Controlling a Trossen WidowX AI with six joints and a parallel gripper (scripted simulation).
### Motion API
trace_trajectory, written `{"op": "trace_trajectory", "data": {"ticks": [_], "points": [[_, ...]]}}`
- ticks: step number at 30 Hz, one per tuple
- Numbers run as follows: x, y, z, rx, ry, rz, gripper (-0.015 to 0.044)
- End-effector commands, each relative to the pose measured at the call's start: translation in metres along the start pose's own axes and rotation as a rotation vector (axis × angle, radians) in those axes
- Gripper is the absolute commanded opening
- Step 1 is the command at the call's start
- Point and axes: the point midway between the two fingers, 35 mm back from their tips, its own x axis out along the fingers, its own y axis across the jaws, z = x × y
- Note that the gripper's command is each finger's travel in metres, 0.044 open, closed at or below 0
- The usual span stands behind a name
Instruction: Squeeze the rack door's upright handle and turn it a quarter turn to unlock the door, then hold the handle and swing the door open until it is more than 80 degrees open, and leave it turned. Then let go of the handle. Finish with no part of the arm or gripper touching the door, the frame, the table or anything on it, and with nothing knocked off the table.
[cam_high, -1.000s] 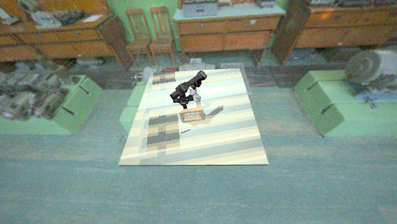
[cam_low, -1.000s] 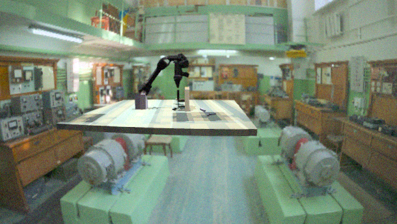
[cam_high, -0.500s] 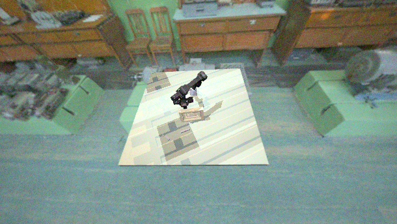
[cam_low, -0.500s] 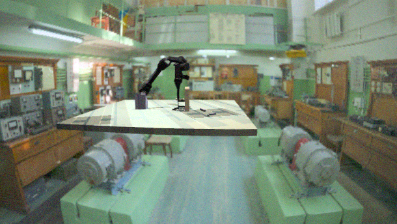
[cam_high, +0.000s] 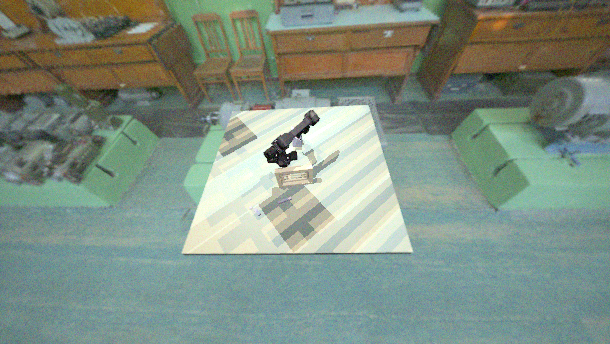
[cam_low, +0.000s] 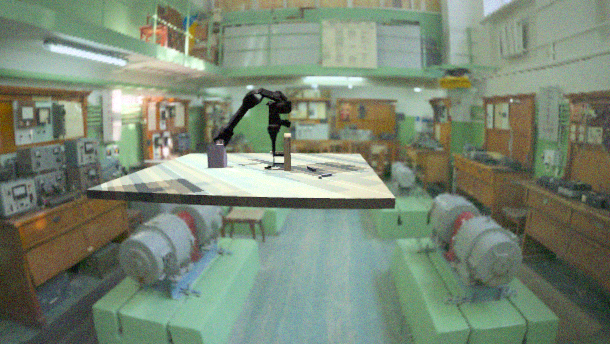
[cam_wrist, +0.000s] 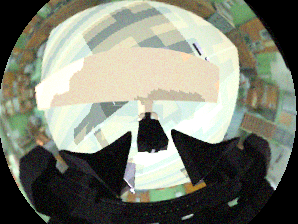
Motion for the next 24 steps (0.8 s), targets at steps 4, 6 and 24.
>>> {"op": "trace_trajectory", "data": {"ticks": [4, 6, 24], "points": [[0.013, 0.001, -0.001, 0.004, -0.002, 0.005, 0.0292], [0.016, 0.001, -0.002, 0.004, -0.002, 0.005, 0.0292], [0.02, 0.002, -0.002, 0.004, -0.002, 0.006, 0.0061]]}}
